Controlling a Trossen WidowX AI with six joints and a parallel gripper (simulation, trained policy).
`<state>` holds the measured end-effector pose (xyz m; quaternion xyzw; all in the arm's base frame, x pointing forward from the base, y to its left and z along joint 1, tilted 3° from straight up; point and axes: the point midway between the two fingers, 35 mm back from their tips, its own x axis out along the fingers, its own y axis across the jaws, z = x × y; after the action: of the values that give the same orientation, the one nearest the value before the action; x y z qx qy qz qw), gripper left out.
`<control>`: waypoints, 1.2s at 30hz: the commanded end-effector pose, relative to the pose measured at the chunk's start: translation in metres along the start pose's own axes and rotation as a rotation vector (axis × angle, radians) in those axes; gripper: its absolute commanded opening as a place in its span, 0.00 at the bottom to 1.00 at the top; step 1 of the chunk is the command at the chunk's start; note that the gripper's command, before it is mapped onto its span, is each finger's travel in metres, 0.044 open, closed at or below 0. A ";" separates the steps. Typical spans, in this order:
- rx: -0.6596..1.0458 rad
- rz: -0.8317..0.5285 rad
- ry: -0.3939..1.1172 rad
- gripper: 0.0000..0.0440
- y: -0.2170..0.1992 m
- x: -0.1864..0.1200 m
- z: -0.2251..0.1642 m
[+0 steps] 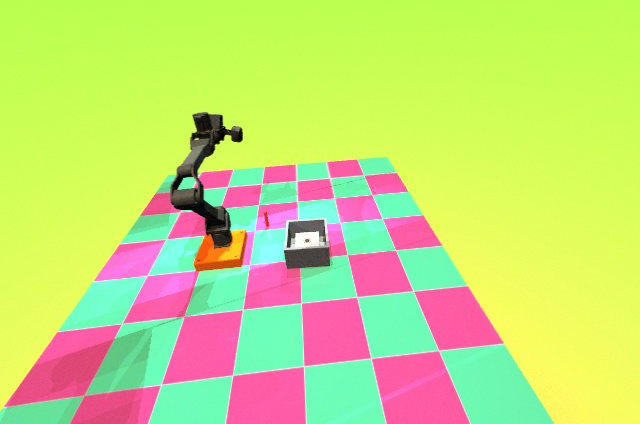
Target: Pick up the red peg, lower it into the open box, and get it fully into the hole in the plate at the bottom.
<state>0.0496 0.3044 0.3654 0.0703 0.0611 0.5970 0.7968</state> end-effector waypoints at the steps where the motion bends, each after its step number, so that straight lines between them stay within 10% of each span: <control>1: 0.069 -0.124 0.100 1.00 -0.040 0.007 -0.024; 36: 0.855 -1.010 0.510 1.00 -0.216 -0.086 -0.151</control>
<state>0.2008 0.1815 0.1901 0.1800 0.4720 0.1277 0.8535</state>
